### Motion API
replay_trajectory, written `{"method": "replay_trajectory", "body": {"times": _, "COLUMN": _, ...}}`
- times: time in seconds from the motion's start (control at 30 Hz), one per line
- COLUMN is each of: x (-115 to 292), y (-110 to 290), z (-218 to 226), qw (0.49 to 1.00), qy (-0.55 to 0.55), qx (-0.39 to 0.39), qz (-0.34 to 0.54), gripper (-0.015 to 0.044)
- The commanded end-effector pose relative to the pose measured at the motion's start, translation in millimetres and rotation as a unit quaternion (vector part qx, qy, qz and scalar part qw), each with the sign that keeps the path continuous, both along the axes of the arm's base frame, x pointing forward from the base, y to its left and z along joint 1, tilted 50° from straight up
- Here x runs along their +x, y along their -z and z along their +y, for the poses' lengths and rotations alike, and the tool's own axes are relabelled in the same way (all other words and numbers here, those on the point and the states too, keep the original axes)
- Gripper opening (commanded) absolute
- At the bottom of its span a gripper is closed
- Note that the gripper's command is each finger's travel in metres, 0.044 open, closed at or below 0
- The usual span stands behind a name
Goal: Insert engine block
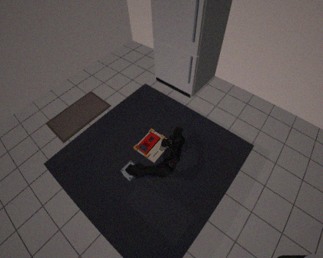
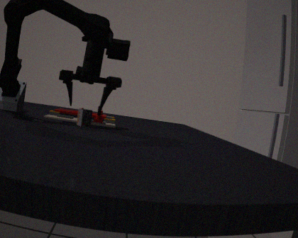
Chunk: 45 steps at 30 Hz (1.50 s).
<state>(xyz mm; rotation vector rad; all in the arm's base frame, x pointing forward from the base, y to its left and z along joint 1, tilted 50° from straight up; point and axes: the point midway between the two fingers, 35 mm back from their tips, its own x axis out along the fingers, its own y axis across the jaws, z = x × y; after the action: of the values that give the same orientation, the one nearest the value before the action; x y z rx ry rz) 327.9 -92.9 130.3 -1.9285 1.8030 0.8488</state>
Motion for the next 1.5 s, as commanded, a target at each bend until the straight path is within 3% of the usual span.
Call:
{"method": "replay_trajectory", "body": {"times": 0.0, "x": 0.8, "y": -1.3, "z": 1.2, "qw": 0.998, "qy": 0.044, "qx": 0.001, "qz": -0.052, "gripper": 0.044}}
{"method": "replay_trajectory", "body": {"times": 0.33, "x": 0.9, "y": -3.4, "z": 3.6, "qw": 0.971, "qy": 0.155, "qx": 0.002, "qz": -0.182, "gripper": 0.044}}
{"method": "replay_trajectory", "body": {"times": 0.7, "x": 1.0, "y": -5.7, "z": 6.3, "qw": 0.908, "qy": 0.272, "qx": 0.003, "qz": -0.319, "gripper": 0.044}}
{"method": "replay_trajectory", "body": {"times": 1.07, "x": 1.1, "y": -8.1, "z": 8.9, "qw": 0.812, "qy": 0.378, "qx": 0.003, "qz": -0.445, "gripper": 0.044}}
{"method": "replay_trajectory", "body": {"times": 1.47, "x": 1.1, "y": -10.6, "z": 11.8, "qw": 0.674, "qy": 0.479, "qx": 0.003, "qz": -0.563, "gripper": 0.044}}
